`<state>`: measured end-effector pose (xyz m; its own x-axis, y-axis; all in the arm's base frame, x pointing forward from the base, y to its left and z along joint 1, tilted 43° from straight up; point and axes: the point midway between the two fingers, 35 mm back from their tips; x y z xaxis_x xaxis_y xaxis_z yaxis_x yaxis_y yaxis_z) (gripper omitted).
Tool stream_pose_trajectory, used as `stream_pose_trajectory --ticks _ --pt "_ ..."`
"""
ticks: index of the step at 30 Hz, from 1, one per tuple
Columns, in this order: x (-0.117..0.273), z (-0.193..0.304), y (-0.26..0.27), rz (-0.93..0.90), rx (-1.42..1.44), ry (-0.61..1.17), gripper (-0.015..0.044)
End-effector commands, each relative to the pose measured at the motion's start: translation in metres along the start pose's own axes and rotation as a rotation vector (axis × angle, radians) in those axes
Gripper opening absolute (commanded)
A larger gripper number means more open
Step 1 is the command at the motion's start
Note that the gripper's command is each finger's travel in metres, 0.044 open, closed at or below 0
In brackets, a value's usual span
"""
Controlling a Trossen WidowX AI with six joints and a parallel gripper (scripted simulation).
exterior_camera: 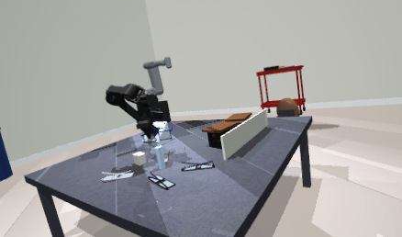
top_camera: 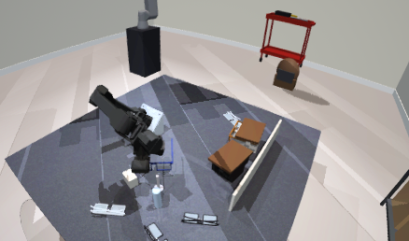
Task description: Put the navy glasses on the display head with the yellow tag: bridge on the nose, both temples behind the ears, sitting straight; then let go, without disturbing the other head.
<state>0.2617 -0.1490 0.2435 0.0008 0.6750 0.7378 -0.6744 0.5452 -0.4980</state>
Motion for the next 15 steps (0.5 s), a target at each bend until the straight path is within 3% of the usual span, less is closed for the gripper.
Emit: stream_pose_trajectory --ticks 1,15 --pt "0.001 -0.009 -0.007 0.003 0.158 0.001 0.0" --pt "0.0 -0.038 -0.023 0.004 0.688 0.001 0.0"
Point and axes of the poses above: the point midway between the two fingers, 35 mm back from their tips, its own x axis back along the fingers, its own y axis across the jaws, z = x × y, and after that the axes turned 3 degrees about x, right-handed
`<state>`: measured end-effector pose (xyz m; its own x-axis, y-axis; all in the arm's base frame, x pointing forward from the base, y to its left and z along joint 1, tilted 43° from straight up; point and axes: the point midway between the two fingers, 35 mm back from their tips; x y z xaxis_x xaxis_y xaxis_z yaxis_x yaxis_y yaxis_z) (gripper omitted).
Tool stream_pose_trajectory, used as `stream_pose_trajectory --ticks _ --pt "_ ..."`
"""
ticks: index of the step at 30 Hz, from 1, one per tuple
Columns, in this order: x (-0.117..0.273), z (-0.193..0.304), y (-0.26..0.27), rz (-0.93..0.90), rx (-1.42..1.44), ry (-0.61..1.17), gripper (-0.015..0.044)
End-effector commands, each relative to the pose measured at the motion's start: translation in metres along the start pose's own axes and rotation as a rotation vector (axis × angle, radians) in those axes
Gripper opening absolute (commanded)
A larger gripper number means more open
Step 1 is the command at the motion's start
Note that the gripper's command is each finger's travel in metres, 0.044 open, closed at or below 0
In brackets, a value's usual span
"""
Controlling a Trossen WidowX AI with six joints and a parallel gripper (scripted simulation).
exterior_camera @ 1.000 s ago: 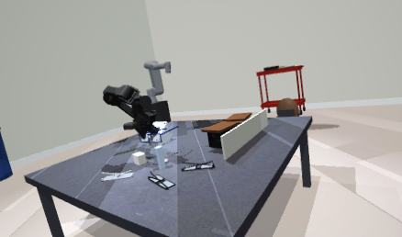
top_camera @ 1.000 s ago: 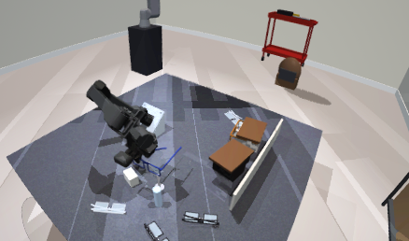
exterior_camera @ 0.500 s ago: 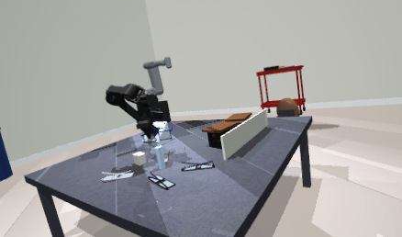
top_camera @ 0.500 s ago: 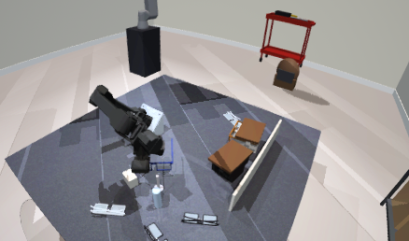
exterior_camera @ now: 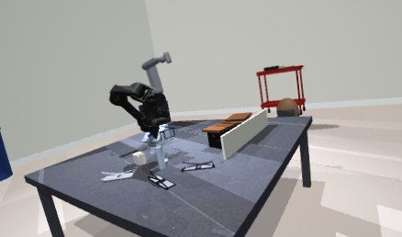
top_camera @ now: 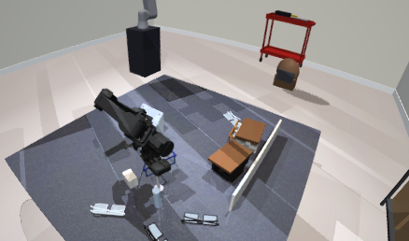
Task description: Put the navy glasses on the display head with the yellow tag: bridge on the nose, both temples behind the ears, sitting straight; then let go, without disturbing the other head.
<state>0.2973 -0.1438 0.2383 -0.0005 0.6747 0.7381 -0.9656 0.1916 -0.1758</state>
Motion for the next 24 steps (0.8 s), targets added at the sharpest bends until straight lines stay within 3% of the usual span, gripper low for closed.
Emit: stream_pose_trajectory --ticks 1,19,24 --pt "0.0 -0.005 -0.01 0.002 0.158 0.003 0.0" --pt "-0.003 -0.032 -0.045 0.003 0.839 0.005 0.0" --pt "-0.004 -0.035 -0.048 0.002 0.895 0.006 0.0"
Point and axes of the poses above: the point midway between the two fingers, 35 mm back from their tips, its own x axis back along the fingers, its own y axis across the jaws, z = x × y, and after that the axes turned 3 degrees about x, right-handed
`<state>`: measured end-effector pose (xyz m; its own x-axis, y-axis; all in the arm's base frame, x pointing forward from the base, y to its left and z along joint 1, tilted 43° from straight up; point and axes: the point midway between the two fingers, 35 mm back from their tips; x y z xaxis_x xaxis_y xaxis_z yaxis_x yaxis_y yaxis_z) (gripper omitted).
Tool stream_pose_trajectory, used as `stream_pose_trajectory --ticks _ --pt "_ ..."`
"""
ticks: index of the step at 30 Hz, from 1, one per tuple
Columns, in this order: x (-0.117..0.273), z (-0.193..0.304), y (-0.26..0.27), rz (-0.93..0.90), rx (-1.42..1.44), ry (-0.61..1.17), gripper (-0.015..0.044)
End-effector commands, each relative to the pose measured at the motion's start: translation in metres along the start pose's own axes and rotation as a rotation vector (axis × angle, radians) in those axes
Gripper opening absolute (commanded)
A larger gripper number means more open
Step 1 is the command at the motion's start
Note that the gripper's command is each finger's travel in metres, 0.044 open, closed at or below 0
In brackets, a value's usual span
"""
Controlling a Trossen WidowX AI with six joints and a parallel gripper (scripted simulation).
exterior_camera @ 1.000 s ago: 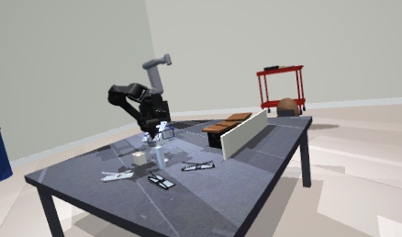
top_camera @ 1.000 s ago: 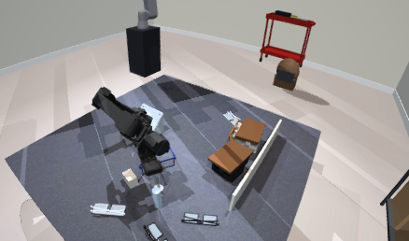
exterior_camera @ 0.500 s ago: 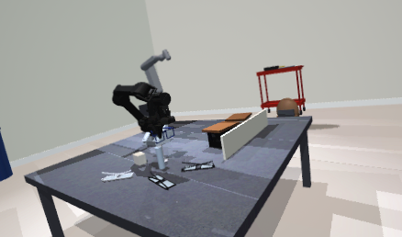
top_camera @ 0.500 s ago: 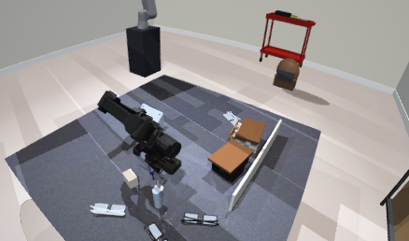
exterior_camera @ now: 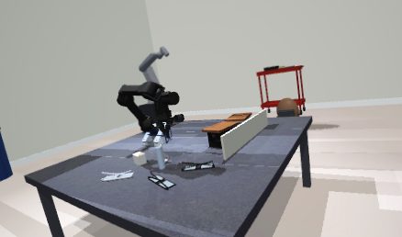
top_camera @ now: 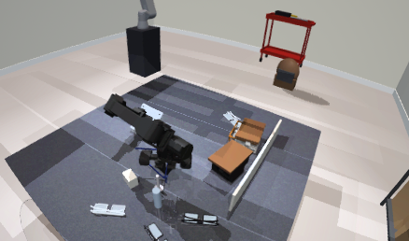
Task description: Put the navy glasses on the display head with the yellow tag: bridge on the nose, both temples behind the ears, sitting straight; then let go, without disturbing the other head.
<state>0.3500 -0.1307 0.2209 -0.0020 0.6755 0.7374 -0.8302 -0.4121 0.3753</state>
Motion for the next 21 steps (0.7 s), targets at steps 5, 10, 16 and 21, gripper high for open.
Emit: stream_pose_trajectory --ticks 5,10,16,21 --pt "-0.013 0.002 -0.003 0.0 0.041 0.004 0.0" --pt "-0.035 0.003 -0.003 -0.001 0.041 0.005 0.0" --pt "-0.057 0.002 -0.002 -0.002 0.04 0.007 0.0" --pt "-0.059 0.002 -0.002 -0.002 0.041 0.008 0.0"
Point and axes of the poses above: the point midway between the two fingers, 35 mm back from their tips, its own x axis back along the fingers, its own y axis across the jaws, z = x × y, and after that the axes turned 3 degrees about x, right-handed
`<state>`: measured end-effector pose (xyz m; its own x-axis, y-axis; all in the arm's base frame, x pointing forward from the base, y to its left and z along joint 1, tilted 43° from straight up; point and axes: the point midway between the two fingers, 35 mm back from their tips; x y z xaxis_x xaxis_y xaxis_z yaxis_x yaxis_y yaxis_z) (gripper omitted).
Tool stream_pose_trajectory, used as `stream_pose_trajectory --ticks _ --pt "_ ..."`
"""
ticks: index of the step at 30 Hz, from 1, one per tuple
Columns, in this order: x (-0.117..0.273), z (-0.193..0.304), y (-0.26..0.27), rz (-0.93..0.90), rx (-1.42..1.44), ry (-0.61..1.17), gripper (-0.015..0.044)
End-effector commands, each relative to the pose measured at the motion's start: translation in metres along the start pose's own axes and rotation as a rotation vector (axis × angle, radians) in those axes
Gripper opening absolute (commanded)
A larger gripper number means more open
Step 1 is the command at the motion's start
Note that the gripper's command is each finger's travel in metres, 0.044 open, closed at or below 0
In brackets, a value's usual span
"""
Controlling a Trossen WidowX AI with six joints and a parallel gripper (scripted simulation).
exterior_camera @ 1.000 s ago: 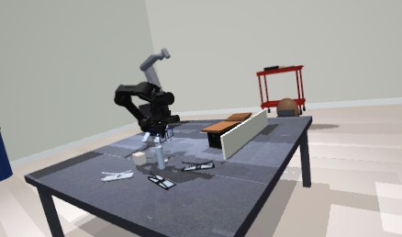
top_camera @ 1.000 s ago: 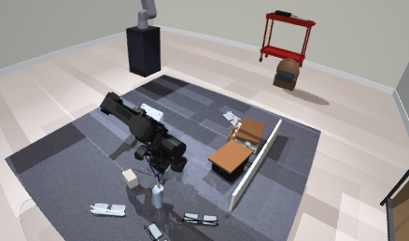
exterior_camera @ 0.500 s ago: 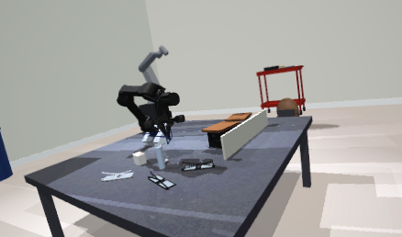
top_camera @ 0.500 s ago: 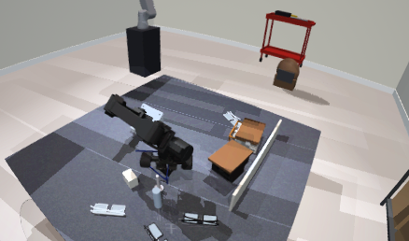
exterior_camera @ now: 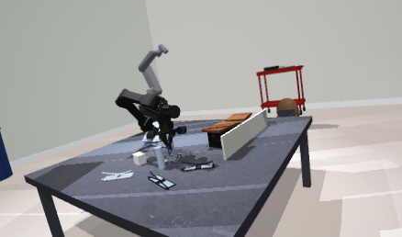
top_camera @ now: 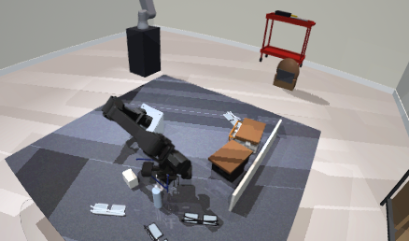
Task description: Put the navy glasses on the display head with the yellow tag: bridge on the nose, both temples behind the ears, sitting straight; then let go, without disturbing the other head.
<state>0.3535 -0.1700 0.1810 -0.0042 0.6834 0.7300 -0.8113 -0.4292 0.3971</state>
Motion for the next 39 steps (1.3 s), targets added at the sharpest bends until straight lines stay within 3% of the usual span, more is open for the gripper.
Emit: stream_pose_trajectory --ticks 1,39 --pt "-0.003 -0.002 -0.001 0.002 0.007 -0.003 0.0" --pt "-0.003 -0.027 -0.022 0.003 0.008 -0.005 0.0"
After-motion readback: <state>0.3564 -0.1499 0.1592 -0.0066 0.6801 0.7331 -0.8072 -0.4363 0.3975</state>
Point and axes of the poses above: the point midway between the two fingers, 35 mm back from their tips, its own x axis back along the fingers, its own y axis across the jaws, z = x × y, and after that the axes turned 3 degrees about x, right-handed
